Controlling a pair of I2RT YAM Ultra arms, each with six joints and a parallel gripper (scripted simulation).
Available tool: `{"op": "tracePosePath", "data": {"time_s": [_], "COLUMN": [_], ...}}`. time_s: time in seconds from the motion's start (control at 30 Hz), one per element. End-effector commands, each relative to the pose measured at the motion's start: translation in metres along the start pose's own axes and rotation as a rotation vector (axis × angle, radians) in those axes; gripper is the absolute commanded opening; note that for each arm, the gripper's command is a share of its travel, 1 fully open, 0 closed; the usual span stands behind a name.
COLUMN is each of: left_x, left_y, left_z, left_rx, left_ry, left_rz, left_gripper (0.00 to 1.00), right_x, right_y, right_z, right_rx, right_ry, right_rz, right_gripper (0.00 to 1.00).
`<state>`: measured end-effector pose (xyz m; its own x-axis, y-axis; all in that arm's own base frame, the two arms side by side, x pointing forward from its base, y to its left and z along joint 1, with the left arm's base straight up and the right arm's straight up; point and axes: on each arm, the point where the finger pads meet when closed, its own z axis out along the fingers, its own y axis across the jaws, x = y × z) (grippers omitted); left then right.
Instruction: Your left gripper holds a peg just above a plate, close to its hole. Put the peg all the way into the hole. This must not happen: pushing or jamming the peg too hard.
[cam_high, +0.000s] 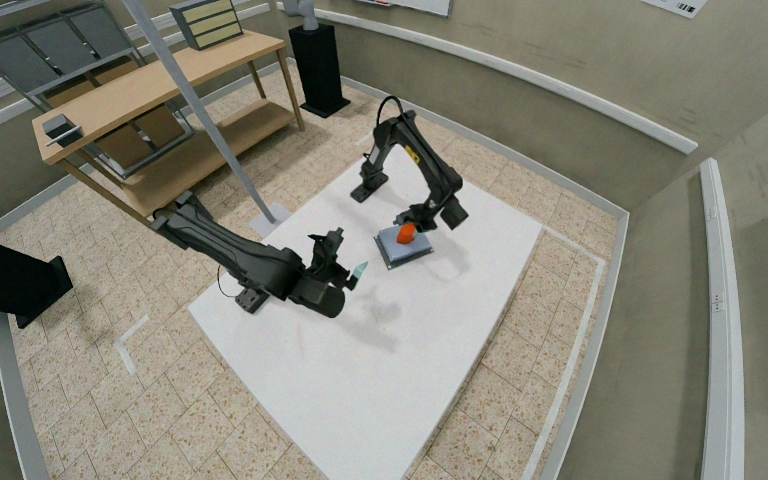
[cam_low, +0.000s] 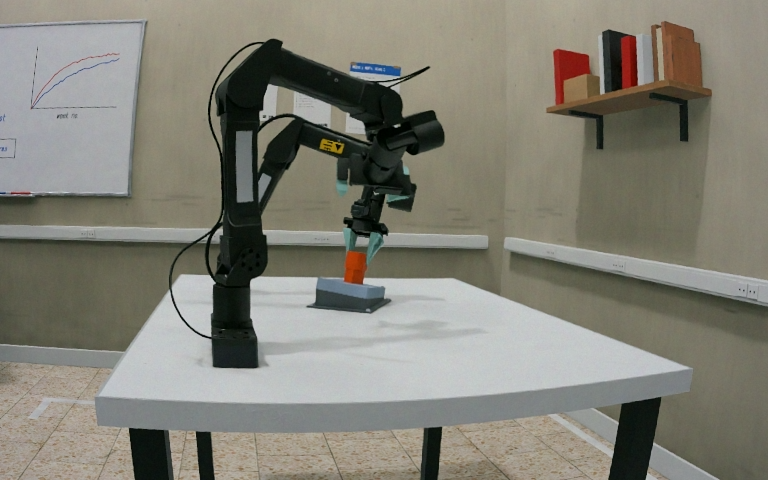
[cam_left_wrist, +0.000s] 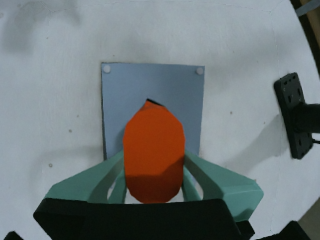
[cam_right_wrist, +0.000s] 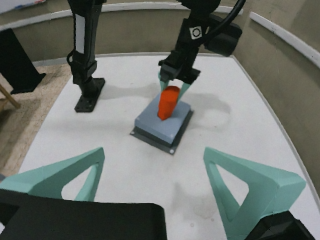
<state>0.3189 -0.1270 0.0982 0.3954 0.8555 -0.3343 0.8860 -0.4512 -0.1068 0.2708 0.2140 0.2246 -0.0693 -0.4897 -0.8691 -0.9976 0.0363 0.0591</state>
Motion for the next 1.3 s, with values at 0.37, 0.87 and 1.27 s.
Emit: {"op": "tracePosePath", "data": {"time_s": [0.37, 0.87, 1.27], "left_x": [-0.005, -0.002, -0.014], "left_y": [0.003, 0.000, 0.003], "left_z": [0.012, 0.004, -0.014], "left_rx": [-0.002, 0.030, -0.032], "left_ry": [-0.024, -0.032, -0.023], "left_rz": [0.019, 0.009, 0.032], "left_gripper": [0.40, 0.40, 0.40], "right_x": [-0.016, -0.016, -0.016], "right_y": [0.003, 0.003, 0.003], "right_z": [-0.005, -0.005, -0.005], "right_rx": [-0.013, -0.013, -0.013], "right_ry": [-0.034, -0.034, -0.034], "right_rz": [-0.024, -0.024, -0.024], "right_gripper": [1.00, 1.00, 1.00]}}
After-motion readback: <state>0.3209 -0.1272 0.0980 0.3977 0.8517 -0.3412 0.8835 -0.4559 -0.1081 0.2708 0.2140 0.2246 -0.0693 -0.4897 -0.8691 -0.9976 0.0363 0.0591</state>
